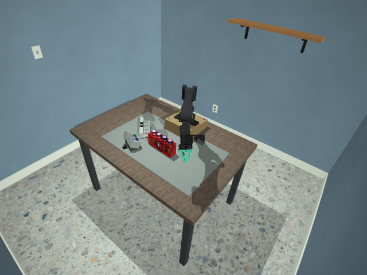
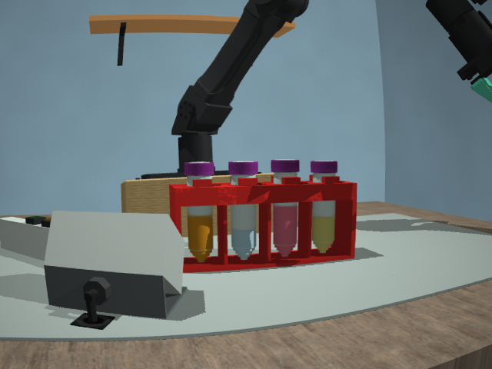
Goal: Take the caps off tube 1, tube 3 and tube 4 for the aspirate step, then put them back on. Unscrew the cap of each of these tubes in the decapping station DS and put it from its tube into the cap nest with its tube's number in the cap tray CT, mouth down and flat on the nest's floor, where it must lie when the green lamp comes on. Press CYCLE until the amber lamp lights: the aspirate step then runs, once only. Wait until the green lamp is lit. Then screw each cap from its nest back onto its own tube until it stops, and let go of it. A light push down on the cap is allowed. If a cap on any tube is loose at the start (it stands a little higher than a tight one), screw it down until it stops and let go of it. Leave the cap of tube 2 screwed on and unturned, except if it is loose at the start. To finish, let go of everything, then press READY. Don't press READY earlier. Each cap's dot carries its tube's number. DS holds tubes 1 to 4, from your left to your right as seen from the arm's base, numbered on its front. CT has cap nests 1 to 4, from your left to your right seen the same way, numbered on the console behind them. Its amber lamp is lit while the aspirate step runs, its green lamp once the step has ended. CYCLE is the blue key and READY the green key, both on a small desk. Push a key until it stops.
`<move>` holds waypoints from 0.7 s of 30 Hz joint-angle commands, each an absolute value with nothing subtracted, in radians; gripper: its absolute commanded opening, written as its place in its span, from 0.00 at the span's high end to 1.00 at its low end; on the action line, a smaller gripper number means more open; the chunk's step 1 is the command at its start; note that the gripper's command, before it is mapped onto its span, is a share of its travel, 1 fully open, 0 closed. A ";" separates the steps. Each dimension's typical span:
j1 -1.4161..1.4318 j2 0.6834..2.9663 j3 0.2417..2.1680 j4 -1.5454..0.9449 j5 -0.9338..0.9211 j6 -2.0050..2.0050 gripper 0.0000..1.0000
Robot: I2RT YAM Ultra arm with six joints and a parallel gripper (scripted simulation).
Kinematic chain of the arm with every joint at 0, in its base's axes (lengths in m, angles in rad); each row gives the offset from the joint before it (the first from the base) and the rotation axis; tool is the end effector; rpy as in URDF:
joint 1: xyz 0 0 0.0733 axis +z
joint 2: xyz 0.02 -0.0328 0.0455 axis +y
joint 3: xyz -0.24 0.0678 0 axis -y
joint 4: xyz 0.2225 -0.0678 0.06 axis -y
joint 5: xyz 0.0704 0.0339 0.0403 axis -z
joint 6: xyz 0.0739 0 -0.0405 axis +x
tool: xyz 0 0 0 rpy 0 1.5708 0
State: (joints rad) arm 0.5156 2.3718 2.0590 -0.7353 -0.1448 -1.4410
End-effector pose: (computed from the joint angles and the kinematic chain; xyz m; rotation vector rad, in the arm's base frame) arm 0.4240 0.2538 0.1500 -2.1913 1.4141 -0.1421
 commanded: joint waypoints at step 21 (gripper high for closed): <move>0.367 2.253 1.934 -0.799 -0.114 -1.288 0.51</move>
